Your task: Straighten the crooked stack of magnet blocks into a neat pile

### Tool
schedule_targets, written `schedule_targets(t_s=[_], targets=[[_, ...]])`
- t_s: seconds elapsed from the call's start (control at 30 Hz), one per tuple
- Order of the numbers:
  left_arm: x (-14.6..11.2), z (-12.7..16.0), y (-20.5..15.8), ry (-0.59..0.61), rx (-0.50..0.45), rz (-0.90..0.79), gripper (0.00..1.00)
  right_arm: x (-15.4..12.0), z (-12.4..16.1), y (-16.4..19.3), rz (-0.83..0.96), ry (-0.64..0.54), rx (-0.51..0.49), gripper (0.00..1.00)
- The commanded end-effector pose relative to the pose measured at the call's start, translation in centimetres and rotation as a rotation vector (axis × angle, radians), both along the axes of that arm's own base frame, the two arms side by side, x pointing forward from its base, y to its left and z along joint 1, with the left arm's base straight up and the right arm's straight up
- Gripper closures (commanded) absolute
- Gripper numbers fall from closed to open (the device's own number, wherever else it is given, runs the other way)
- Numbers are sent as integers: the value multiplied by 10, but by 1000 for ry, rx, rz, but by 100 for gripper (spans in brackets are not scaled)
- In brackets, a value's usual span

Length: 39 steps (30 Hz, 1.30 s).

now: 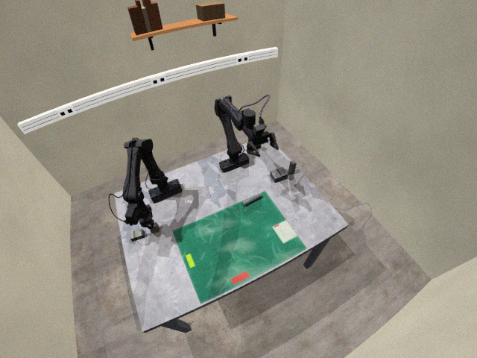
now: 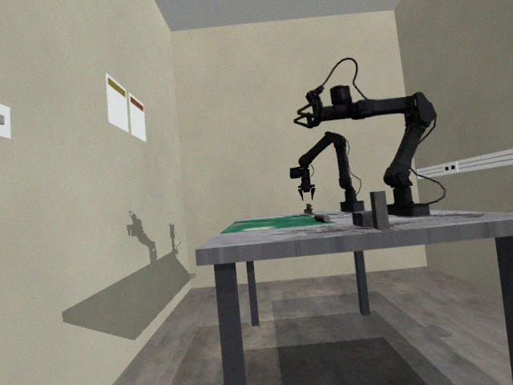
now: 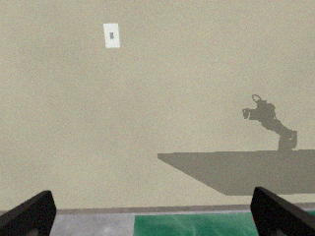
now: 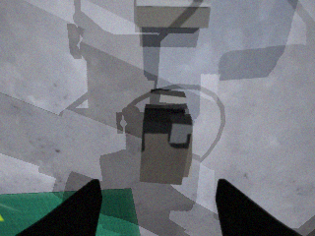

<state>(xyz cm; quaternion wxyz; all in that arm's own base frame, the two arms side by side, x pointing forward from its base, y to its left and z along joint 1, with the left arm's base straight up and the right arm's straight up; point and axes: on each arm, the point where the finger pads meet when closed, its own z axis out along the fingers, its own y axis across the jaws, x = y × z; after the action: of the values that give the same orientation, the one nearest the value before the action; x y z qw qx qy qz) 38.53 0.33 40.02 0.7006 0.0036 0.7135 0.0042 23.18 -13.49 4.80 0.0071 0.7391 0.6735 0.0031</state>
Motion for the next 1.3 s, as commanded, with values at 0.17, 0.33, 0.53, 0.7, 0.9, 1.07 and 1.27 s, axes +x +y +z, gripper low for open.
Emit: schedule_targets(t_s=[0.17,0.33,0.53,0.7,0.9,1.07,1.27], targets=[[-18,53,3,-131,2,20,0,-1,18,-8,-13,-31,-38,38],[-12,43,-3,-104,-5,-2,0,1,-8,-8,-27,-18,-30,38],[-14,49,-4,-118,-4,-5,0,0,-32,-7,-27,-11,-26,38],[-14,49,-4,-118,-4,-5,0,2,-48,-7,-23,-15,-29,38],[-14,49,-4,-118,-4,-5,0,0,-61,-7,-25,-16,-31,38],[-14,49,-4,-118,-4,-5,0,0,-79,-9,-36,-11,-28,38],[-14,49,-4,-118,-4,-5,0,14,-72,-14,-21,-43,-47,38]])
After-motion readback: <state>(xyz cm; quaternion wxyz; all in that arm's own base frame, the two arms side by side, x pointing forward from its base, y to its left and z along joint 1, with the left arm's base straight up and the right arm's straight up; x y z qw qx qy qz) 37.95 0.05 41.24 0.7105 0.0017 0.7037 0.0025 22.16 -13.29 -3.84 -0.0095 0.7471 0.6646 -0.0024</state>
